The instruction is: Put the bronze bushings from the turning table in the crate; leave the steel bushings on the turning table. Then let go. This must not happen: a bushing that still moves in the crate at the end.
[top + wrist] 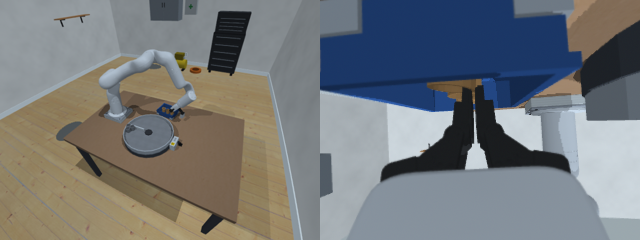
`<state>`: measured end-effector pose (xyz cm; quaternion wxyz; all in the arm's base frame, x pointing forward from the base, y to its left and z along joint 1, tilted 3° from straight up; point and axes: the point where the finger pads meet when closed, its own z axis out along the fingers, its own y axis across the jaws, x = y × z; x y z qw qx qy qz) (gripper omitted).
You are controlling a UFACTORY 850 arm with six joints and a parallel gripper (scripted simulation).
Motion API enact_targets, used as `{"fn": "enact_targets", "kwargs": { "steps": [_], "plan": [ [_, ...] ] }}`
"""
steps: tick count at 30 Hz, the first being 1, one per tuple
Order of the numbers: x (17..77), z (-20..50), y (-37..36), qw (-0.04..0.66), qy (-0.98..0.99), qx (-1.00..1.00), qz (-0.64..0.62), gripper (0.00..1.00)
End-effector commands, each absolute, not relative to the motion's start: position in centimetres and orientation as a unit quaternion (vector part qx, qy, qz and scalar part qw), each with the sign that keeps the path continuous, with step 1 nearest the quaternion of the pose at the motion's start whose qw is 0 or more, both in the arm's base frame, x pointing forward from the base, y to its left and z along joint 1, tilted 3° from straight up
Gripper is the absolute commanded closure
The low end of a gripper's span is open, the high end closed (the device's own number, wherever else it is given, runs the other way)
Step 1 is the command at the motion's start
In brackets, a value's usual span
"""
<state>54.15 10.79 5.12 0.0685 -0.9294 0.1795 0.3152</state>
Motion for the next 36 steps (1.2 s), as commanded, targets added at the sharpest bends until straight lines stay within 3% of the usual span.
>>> {"fn": "enact_targets", "kwargs": {
  "steps": [1,7,8,36],
  "plan": [
    [54.23,5.21,10.8,0.069,0.179,-0.93,0.314,1.0],
    [54.23,5.21,10.8,0.069,0.179,-0.93,0.314,1.0],
    [54.23,5.21,10.8,0.069,0.179,-0.93,0.314,0.89],
    [54.23,5.21,10.8,0.069,0.179,-0.93,0.314,0.89]
  ]
}}
